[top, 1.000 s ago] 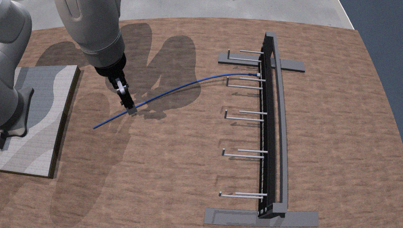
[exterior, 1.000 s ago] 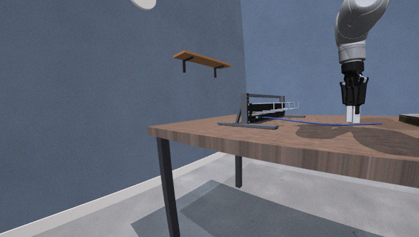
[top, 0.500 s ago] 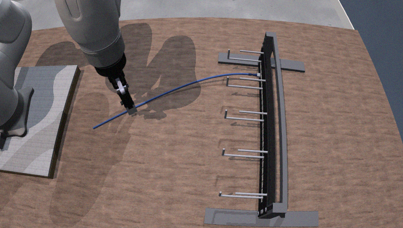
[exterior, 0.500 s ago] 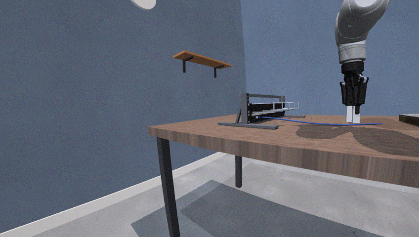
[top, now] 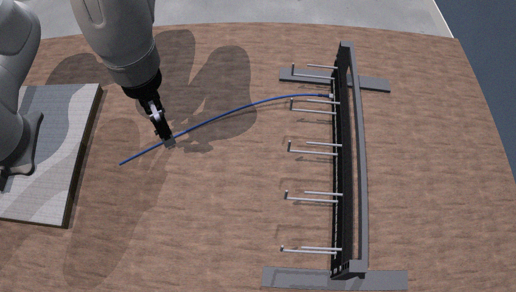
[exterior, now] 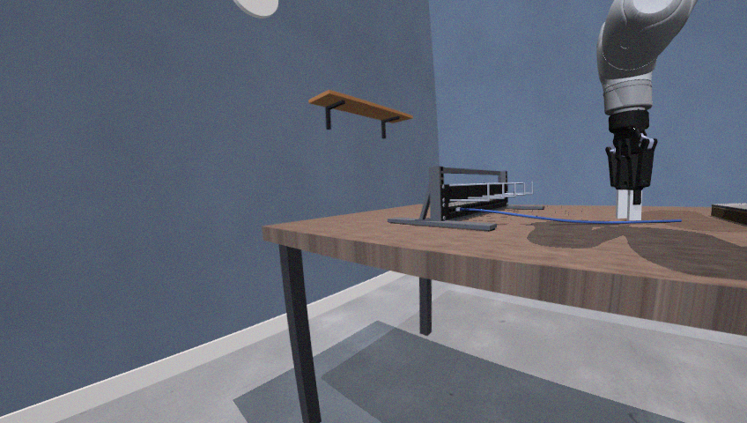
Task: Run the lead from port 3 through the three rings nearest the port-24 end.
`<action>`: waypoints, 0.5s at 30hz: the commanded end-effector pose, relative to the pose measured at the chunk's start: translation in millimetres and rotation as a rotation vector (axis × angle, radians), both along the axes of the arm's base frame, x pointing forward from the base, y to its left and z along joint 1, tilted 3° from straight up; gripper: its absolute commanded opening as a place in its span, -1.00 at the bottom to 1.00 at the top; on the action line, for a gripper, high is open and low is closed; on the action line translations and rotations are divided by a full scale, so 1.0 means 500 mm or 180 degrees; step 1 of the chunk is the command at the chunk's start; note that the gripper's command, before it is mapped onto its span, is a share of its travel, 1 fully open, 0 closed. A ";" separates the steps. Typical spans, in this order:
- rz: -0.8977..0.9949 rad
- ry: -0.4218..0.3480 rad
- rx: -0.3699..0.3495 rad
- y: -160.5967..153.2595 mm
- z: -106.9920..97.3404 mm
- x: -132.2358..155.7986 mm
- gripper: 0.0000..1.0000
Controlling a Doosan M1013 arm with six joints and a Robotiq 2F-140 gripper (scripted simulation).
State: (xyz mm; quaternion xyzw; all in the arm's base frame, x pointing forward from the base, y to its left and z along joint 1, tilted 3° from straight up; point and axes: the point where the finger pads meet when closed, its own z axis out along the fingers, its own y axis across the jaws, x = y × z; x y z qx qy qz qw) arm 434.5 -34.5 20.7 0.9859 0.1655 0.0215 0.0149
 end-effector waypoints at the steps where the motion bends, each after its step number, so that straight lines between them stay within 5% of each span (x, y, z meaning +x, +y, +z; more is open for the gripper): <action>1: 0.0000 0.0000 0.0001 0.000 -0.001 0.000 -0.60; 15: 0.0000 0.0000 0.0001 0.000 -0.009 0.000 -0.60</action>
